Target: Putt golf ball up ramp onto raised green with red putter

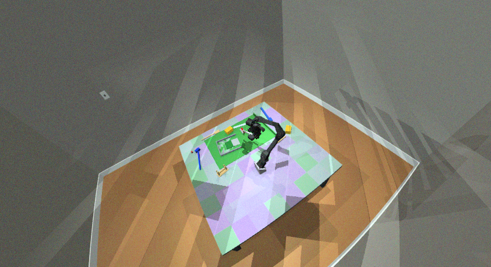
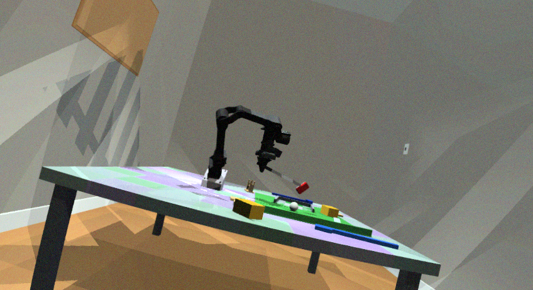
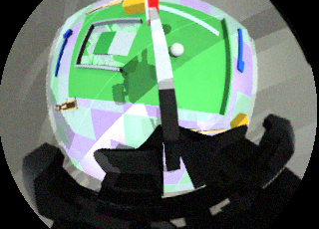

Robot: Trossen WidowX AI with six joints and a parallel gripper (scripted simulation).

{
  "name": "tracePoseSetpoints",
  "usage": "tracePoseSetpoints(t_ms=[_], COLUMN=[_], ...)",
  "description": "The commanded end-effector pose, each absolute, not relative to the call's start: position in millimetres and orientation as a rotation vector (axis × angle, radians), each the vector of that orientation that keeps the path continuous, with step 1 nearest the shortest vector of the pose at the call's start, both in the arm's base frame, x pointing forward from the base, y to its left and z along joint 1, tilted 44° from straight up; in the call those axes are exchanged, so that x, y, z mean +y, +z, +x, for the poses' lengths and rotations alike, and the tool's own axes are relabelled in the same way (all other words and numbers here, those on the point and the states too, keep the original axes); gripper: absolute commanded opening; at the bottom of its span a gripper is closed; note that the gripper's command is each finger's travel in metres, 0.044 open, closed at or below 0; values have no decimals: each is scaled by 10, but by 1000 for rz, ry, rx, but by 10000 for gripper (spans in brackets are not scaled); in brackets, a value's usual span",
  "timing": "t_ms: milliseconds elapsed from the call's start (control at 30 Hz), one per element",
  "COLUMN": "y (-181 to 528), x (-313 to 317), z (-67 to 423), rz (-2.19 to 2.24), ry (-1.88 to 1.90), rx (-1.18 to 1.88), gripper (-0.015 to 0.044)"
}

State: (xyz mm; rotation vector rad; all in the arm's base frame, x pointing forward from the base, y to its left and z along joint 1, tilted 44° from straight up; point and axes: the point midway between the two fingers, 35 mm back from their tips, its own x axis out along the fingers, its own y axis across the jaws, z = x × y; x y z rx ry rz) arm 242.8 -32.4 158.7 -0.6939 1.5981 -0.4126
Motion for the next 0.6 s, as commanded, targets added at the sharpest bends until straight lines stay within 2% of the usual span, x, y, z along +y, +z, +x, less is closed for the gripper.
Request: tracePoseSetpoints(t_ms=[0,167,567], y=[1779,1955,1839], x=[-520,-701,-826], z=[2265,2091,2081], rz=[-609,-522,-490], ry=[-551,-686,-717], rx=[1551,1499,1483], gripper=[0,0,0])
